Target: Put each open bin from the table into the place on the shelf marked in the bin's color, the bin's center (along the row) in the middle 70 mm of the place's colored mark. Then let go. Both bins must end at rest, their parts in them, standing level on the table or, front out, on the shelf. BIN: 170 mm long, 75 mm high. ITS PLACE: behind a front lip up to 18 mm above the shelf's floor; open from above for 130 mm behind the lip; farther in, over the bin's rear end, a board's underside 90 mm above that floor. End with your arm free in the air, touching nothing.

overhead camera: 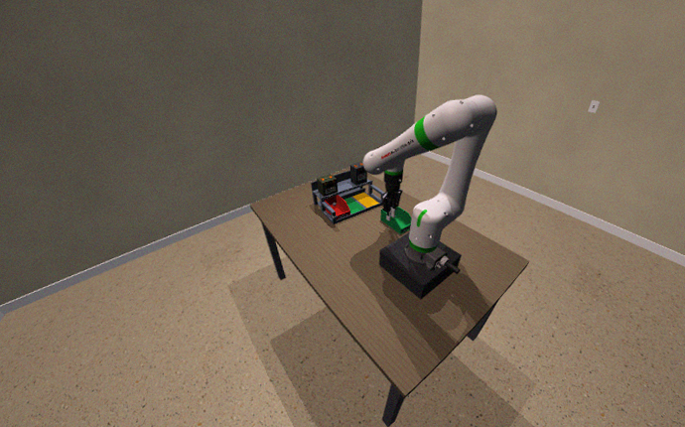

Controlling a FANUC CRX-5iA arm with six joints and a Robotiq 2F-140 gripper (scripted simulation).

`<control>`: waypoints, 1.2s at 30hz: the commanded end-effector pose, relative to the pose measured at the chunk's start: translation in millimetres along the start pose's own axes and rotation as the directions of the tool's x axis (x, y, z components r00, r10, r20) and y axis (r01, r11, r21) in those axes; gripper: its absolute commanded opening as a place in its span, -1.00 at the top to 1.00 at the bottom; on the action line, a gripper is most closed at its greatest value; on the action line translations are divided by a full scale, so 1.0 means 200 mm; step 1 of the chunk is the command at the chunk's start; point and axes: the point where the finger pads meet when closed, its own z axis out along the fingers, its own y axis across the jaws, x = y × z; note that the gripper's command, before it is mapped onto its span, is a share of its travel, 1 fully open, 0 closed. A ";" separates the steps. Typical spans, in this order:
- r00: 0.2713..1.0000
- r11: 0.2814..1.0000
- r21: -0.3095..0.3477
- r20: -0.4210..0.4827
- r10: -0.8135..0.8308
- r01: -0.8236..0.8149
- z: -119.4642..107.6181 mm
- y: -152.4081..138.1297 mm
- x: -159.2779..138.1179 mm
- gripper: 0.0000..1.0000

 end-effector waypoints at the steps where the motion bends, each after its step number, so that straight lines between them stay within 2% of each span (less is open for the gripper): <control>1: 1.000 1.000 0.000 0.000 0.000 0.000 0.02 0.00 0.00 0.69; 32: 1.000 1.000 0.000 0.000 0.000 0.000 0.05 0.00 0.00 0.69; 33: 1.000 1.000 0.000 0.000 0.000 0.000 0.05 0.00 0.00 1.00; 36: 1.000 1.000 0.000 0.000 0.000 0.000 0.05 0.00 0.00 1.00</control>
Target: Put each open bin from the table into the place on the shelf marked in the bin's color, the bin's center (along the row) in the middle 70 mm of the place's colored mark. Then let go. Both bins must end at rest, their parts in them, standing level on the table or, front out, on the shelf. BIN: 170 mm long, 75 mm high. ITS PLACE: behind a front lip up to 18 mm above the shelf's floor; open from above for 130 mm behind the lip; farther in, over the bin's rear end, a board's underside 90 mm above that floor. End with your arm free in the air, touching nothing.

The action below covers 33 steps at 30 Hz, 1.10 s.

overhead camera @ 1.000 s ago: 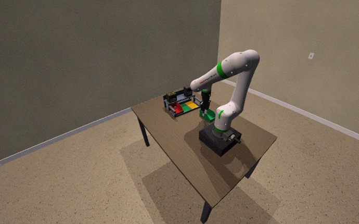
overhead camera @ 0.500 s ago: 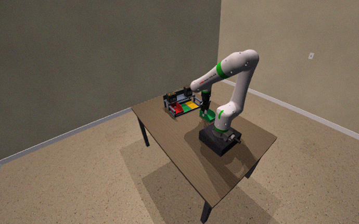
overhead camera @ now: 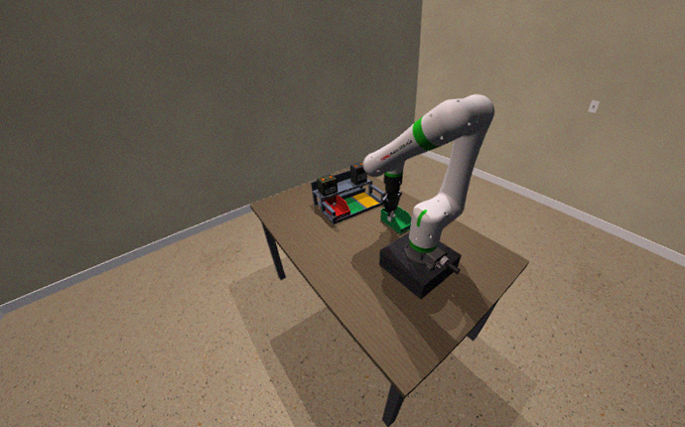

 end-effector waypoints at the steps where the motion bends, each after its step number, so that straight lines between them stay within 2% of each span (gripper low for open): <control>1: 1.000 1.000 0.000 0.000 0.000 0.000 0.00 0.00 0.00 1.00; 33: 1.000 1.000 0.000 0.000 0.000 0.000 0.00 0.00 0.00 1.00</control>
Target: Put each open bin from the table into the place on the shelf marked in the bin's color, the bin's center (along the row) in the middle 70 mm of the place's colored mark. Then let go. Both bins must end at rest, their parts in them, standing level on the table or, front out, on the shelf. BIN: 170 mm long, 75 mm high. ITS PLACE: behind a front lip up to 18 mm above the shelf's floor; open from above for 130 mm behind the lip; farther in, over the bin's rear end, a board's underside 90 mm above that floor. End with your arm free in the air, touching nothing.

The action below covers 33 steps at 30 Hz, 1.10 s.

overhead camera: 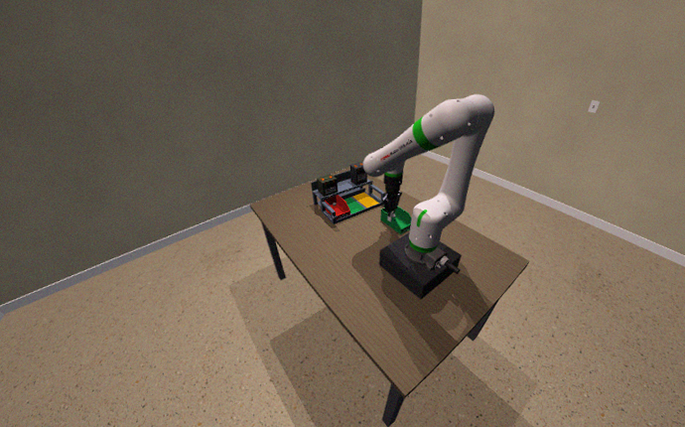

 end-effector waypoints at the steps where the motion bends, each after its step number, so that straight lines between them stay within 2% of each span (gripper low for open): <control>1: 1.000 1.000 0.000 0.000 0.000 0.000 0.00 0.00 0.00 1.00; 22: 1.000 1.000 0.000 0.000 0.000 0.000 -0.01 0.00 0.00 1.00; 33: 1.000 1.000 0.000 0.000 0.000 0.000 -0.06 0.00 0.00 1.00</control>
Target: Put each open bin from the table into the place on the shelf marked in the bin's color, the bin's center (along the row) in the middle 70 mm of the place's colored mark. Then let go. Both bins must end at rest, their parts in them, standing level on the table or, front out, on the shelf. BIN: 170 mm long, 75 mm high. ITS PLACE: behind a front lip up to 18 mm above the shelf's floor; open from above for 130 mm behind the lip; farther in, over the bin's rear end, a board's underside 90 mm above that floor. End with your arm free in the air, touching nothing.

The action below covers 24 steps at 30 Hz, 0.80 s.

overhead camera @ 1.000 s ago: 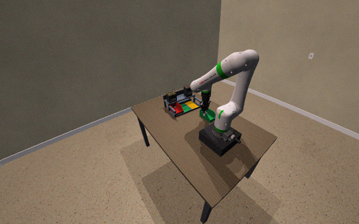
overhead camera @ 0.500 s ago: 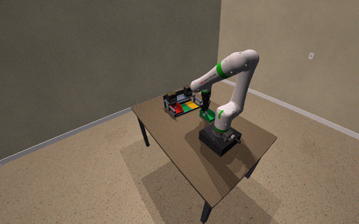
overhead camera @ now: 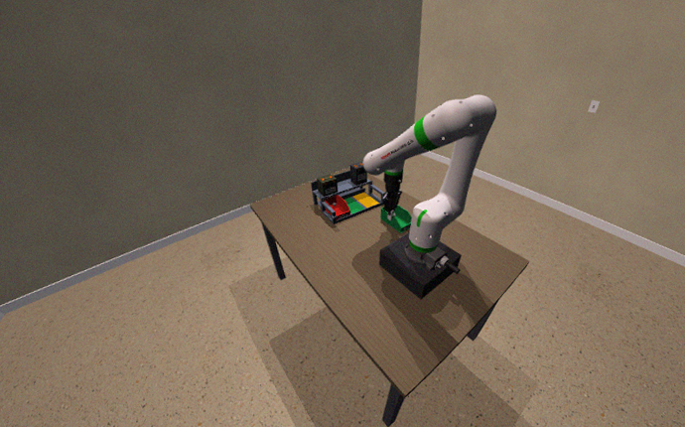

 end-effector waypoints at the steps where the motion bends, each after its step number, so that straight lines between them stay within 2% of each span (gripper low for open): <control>1: 1.000 1.000 0.000 0.000 0.000 0.000 -0.02 0.00 0.00 1.00; 24: 1.000 1.000 0.000 0.000 0.000 0.000 -0.12 0.00 0.00 1.00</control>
